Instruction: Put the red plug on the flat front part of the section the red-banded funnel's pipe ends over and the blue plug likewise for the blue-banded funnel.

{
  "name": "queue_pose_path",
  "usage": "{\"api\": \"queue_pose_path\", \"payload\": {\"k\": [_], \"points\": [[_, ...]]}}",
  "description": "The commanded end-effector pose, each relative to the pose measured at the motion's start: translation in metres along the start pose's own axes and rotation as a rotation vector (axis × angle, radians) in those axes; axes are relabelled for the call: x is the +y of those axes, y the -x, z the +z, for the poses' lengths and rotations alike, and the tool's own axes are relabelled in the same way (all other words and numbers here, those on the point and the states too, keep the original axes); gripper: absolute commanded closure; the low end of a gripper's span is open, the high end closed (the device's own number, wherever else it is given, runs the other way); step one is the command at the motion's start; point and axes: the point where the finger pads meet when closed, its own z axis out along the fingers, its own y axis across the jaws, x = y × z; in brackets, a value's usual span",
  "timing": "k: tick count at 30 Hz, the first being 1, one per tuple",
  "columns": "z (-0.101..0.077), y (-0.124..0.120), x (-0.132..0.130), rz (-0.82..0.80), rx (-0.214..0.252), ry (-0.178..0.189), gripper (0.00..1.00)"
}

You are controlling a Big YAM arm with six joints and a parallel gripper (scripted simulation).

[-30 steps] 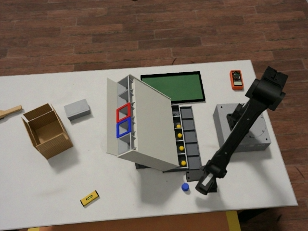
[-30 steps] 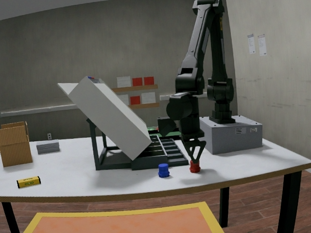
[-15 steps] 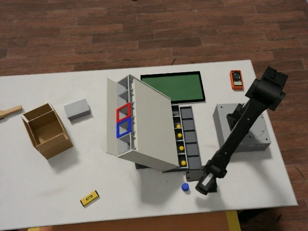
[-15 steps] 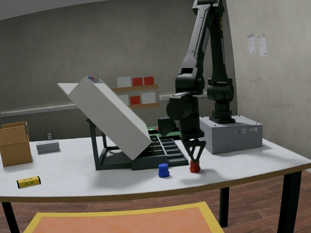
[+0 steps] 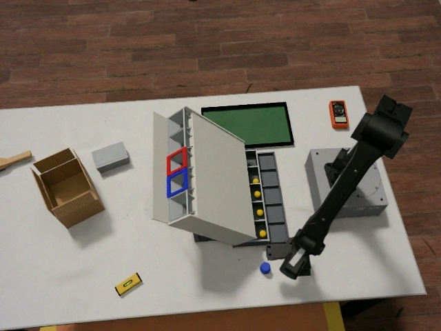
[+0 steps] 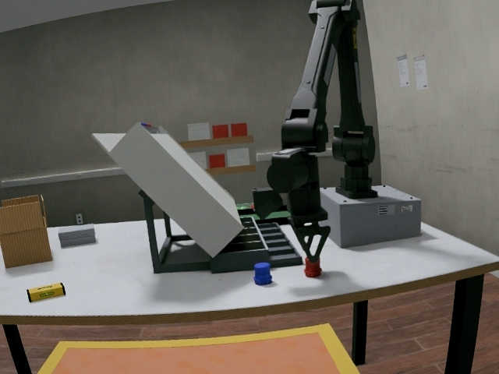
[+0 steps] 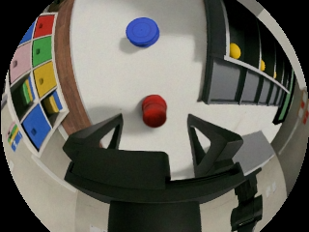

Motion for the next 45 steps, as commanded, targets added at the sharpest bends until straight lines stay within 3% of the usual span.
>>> {"api": "queue_pose_path", "payload": {"k": [1,23,38,45], "points": [[0.000,-0.003,0.003,-0.004,-0.007,0.008,0.13],[0.001,-0.007,0.002,0.001,-0.007,0.009,0.13],[0.025,-0.003,0.004,0.005,-0.006,0.007,0.13],[0.027,-0.004,0.003,-0.010,-0.012,0.017,0.13]]}}
